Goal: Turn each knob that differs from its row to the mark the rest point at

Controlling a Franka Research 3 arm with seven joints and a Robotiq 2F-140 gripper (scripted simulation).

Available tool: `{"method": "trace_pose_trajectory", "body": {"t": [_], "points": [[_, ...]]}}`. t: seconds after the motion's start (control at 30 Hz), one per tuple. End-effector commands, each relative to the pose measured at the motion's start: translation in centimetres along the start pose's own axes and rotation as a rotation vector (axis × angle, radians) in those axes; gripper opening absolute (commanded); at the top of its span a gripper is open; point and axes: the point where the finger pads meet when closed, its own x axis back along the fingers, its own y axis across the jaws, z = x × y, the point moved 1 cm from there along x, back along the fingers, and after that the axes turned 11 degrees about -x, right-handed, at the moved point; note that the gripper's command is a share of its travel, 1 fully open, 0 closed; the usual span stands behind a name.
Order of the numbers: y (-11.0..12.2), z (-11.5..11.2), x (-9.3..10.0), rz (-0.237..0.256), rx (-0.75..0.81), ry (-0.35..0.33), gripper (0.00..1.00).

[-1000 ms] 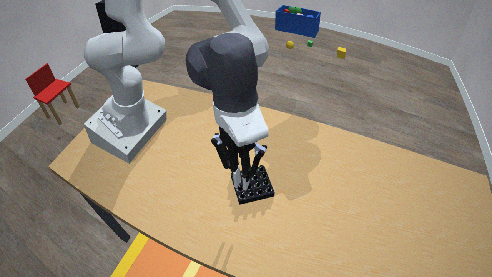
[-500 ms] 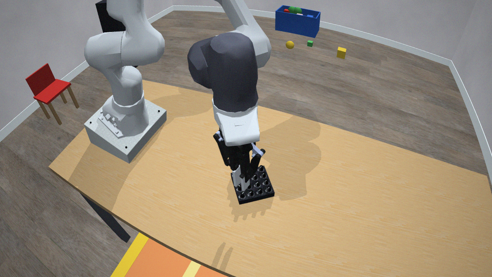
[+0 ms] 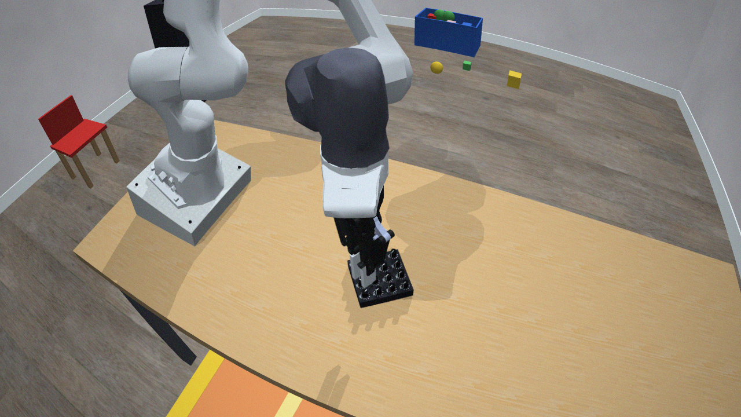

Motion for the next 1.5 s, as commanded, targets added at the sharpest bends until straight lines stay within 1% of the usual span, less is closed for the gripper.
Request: {"method": "trace_pose_trajectory", "body": {"t": [0.0,0.07,0.13,0.17,0.57,1.47], "points": [[0.18,-0.15,0.04,-0.009,-0.156,0.008,0.12],[0.18,-0.15,0.05,-0.009,-0.188,0.008,0.12],[0.18,-0.15,0.05,-0.009,-0.188,0.008,0.12],[0.19,-0.14,0.06,-0.009,-0.231,0.009,0.12],[0.23,-0.12,0.1,-0.009,-0.421,0.011,0.12],[0.23,-0.12,0.1,-0.009,-0.428,0.011,0.12]]}}
